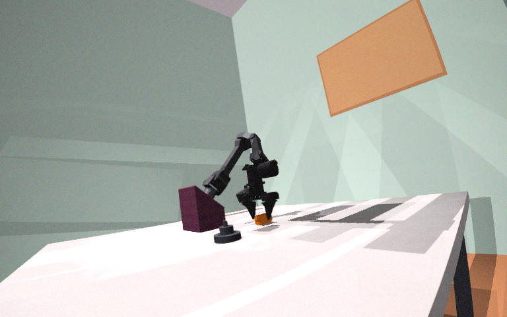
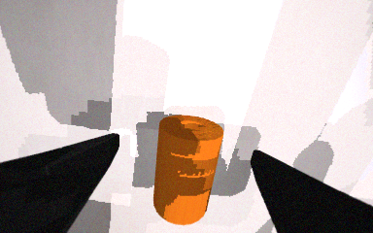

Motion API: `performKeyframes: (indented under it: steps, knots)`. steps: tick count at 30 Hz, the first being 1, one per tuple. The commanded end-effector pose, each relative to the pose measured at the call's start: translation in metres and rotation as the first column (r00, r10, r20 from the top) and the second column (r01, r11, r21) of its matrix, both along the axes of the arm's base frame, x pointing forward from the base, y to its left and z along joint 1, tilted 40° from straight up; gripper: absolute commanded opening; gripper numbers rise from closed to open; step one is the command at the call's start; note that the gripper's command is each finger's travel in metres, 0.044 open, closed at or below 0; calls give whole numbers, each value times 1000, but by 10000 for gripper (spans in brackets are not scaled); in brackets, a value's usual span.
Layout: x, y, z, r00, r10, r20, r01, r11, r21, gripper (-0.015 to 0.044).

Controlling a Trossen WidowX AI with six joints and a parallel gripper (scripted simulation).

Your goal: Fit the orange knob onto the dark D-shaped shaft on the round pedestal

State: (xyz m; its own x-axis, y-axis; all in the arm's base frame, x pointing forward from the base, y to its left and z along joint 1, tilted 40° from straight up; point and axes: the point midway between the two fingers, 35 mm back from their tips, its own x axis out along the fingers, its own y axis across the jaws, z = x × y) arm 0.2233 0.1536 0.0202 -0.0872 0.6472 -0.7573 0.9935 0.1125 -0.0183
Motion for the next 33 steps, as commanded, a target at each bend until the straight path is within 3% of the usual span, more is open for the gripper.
performKeyframes:
  steps: [1,4,12,22,33]
  knots:
    - [-2,4,-7,1000,-3,-4,3,1000,-5,440]
    - [-2,5,-8,1000,-3,-4,3,1000,-4,440]
    - [-2,5,-8,1000,-3,-4,3,1000,-4,240]
    - [-2,5,-8,1000,-3,-4,3,1000,-4,240]
    - [-2,5,-8,1000,-3,-4,3,1000,-4,179]
